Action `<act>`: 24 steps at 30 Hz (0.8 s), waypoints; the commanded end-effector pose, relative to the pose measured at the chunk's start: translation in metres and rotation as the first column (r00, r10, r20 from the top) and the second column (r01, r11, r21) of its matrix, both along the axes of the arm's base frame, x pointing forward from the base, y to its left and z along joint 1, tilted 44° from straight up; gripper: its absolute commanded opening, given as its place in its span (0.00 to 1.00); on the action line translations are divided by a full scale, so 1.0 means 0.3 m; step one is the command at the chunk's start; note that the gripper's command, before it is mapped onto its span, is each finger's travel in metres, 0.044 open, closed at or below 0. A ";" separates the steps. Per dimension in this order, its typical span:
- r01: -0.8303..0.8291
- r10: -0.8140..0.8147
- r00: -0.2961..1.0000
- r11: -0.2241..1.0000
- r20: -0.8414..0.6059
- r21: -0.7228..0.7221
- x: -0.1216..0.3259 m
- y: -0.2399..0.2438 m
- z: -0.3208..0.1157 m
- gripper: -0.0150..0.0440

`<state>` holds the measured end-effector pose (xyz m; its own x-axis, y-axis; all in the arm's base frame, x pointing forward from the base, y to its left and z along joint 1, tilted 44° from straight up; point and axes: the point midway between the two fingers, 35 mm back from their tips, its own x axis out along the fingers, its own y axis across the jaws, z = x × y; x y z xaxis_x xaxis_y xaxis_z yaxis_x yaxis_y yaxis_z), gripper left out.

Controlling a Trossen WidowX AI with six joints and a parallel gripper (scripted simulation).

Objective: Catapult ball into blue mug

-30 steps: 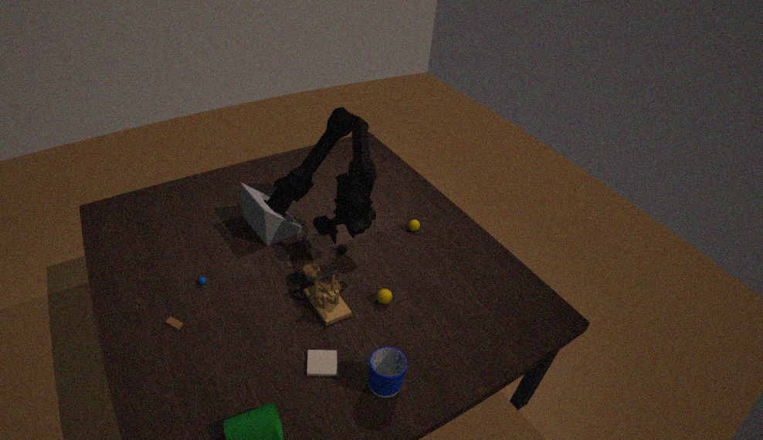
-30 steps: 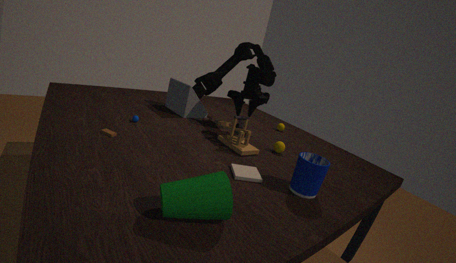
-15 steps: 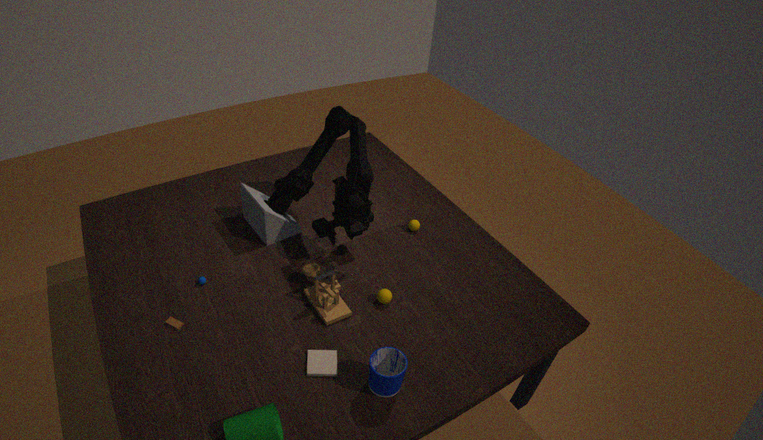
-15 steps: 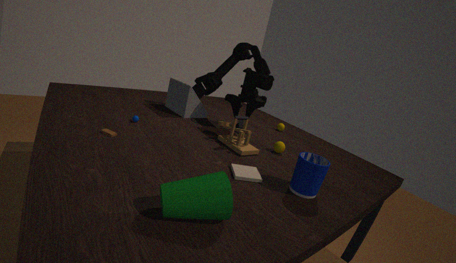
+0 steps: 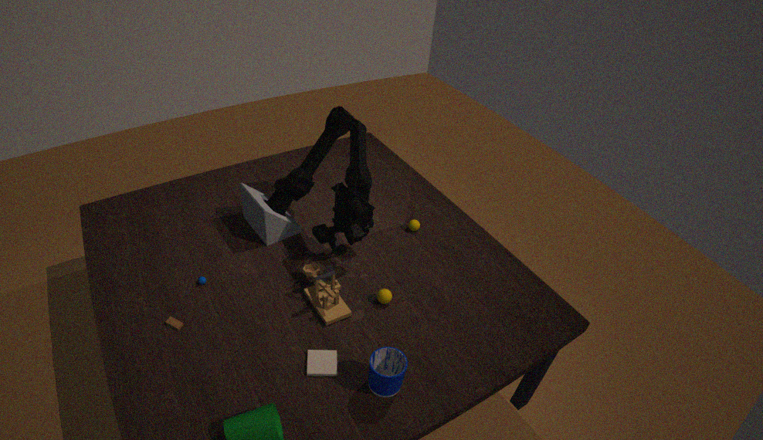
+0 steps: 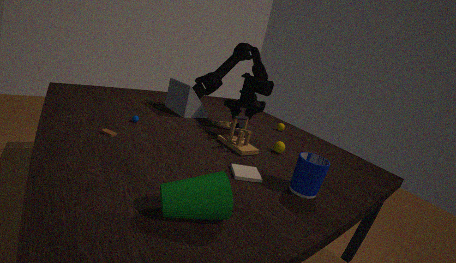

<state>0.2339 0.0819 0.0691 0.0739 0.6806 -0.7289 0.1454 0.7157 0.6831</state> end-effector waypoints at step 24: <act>-0.001 0.001 1.000 1.000 -0.007 0.007 0.001 0.032 -0.031 0.28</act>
<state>0.2332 0.0934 0.0579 0.0687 0.6849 -0.7254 0.1479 0.7121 0.6864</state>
